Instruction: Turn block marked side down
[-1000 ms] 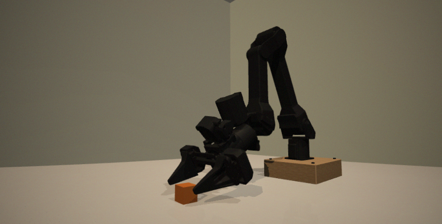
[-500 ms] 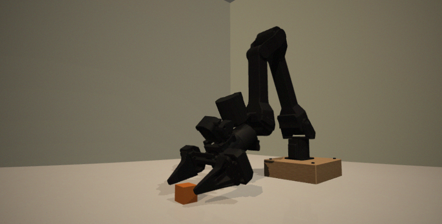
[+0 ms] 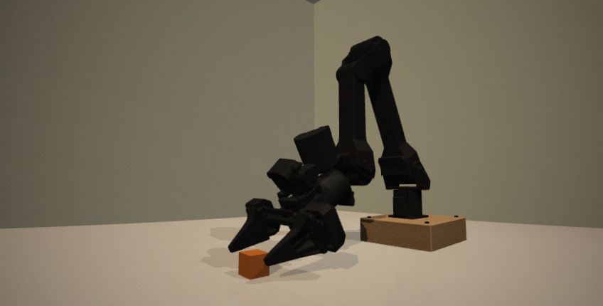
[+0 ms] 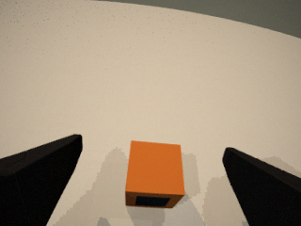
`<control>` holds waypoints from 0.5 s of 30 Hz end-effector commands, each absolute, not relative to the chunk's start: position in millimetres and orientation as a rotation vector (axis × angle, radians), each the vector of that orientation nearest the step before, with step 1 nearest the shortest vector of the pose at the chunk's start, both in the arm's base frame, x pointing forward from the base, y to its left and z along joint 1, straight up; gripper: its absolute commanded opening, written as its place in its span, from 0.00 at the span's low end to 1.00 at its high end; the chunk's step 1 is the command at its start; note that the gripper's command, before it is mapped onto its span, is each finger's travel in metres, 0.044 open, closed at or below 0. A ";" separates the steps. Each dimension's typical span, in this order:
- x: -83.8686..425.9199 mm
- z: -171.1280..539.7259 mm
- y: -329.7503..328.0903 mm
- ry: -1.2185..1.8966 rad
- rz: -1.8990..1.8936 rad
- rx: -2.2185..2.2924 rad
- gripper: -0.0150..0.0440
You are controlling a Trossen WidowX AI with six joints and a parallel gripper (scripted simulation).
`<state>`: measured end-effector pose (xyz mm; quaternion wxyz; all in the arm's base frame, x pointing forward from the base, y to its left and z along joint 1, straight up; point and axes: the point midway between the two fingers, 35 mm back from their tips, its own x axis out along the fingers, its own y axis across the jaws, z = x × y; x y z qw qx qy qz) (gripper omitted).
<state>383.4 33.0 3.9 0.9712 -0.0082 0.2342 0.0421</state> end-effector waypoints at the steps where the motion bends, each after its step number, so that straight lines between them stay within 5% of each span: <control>1: 382.9 2.9 32.6 0.482 0.081 -0.013 1.00; 15: 369.7 63.9 31.1 0.968 0.077 -0.034 1.00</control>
